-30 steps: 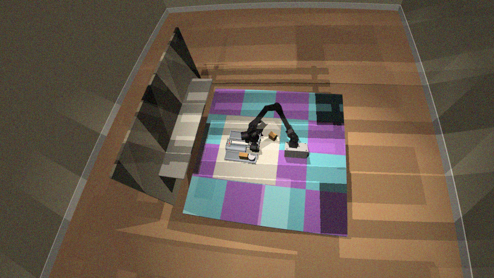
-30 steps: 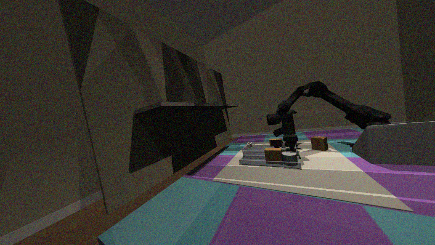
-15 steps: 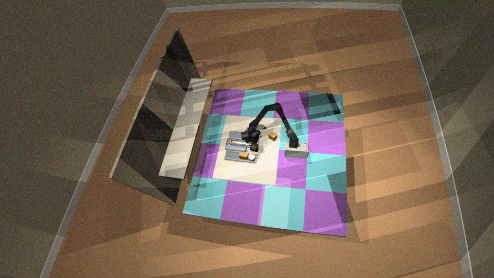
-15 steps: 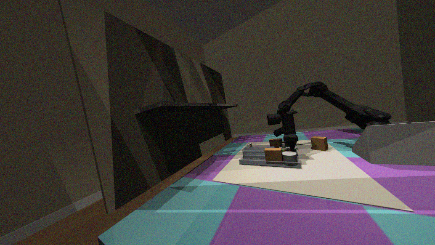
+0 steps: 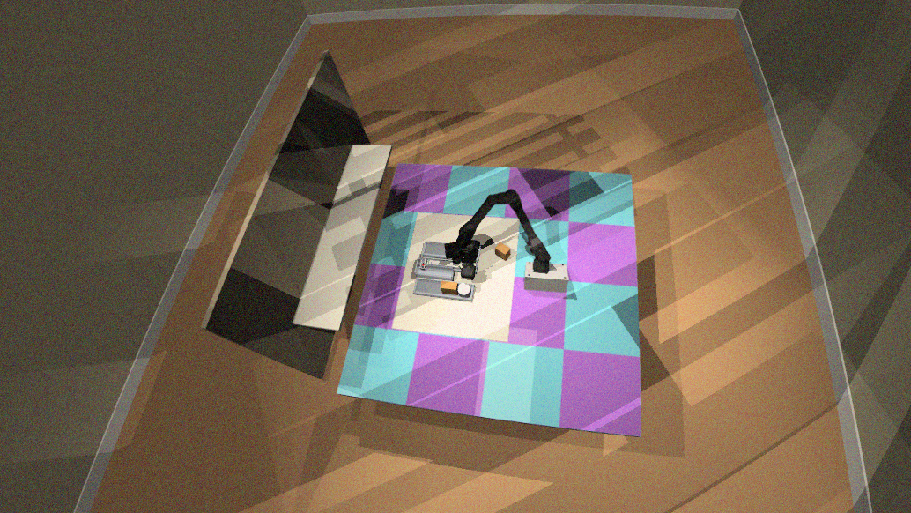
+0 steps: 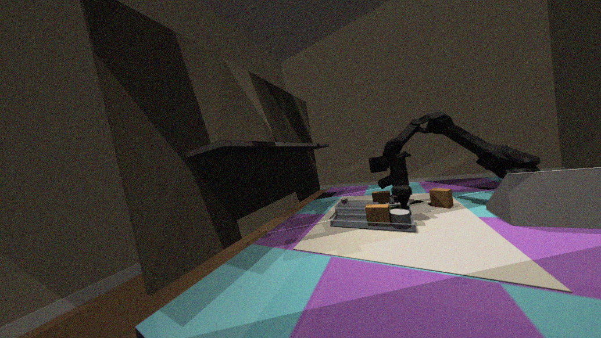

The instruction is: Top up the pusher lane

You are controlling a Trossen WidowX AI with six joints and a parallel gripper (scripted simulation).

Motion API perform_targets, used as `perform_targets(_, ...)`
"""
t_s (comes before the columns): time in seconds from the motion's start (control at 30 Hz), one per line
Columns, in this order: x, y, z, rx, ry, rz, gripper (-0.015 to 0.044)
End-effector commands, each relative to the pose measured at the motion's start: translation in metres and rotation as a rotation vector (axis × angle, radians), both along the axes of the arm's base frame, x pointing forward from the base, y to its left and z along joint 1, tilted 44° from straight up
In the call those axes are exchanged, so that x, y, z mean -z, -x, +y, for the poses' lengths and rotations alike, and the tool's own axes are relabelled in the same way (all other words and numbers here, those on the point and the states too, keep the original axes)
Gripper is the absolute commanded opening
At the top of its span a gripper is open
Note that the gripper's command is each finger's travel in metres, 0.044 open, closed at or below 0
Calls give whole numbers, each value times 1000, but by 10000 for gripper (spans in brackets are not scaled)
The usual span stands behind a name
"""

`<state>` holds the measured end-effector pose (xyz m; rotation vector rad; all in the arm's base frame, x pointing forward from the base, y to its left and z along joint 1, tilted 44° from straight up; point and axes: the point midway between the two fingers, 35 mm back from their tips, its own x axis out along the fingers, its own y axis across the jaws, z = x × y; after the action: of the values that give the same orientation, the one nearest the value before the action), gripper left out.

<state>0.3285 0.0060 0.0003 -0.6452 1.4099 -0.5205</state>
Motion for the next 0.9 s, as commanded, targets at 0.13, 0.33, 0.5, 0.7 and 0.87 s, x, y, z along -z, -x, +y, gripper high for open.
perform_targets(0.13, -3, 0, 3, 1, 2, -3, 285)
perform_targets(0.33, -14, 2, 14, 1, 2, -3, 285)
perform_targets(0.5, -14, 2, 14, 1, 2, -3, 285)
perform_targets(0.7, -14, 13, 14, 1, 1, -2, 285)
perform_targets(0.87, -13, 31, 13, 1, 1, -1, 285)
